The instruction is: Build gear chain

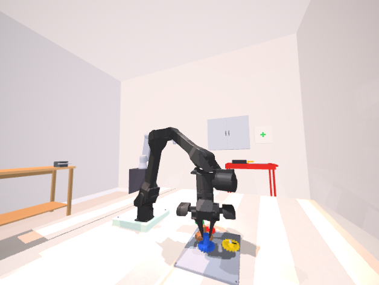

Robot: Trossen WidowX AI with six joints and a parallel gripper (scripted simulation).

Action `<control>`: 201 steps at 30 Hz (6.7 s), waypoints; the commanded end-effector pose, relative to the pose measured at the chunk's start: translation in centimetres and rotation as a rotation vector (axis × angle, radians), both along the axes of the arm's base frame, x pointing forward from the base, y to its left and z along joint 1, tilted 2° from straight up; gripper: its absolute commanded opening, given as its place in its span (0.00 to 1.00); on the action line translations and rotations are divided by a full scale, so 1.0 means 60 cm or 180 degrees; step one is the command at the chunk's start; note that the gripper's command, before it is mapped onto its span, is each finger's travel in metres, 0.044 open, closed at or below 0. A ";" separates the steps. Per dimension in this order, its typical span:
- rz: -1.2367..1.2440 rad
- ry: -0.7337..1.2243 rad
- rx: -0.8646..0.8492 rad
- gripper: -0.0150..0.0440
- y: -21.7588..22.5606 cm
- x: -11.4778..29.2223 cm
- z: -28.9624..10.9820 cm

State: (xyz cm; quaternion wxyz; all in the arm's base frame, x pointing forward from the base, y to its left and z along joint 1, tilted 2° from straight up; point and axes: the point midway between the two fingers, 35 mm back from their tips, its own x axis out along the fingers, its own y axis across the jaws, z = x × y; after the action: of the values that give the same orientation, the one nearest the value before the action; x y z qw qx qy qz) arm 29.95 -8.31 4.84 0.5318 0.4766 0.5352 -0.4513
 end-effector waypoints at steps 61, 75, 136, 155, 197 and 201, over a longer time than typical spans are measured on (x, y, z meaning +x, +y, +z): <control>0.5450 -0.0196 -0.0051 1.00 0.282 -0.110 0.032; 0.5450 -0.0196 -0.0051 1.00 0.284 -0.110 0.004; 0.5521 -0.0359 -0.0090 0.25 0.291 -0.083 0.053; 0.5494 -0.0298 -0.0076 0.25 0.289 -0.085 0.120; 0.5342 -0.0180 -0.0072 0.25 0.259 -0.088 0.217; 0.5349 -0.0180 -0.0074 0.25 0.250 -0.075 0.211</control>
State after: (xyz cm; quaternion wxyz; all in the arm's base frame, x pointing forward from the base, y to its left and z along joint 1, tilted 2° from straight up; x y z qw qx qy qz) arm 24.75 7.07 17.72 0.7086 -0.0734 0.6942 0.1025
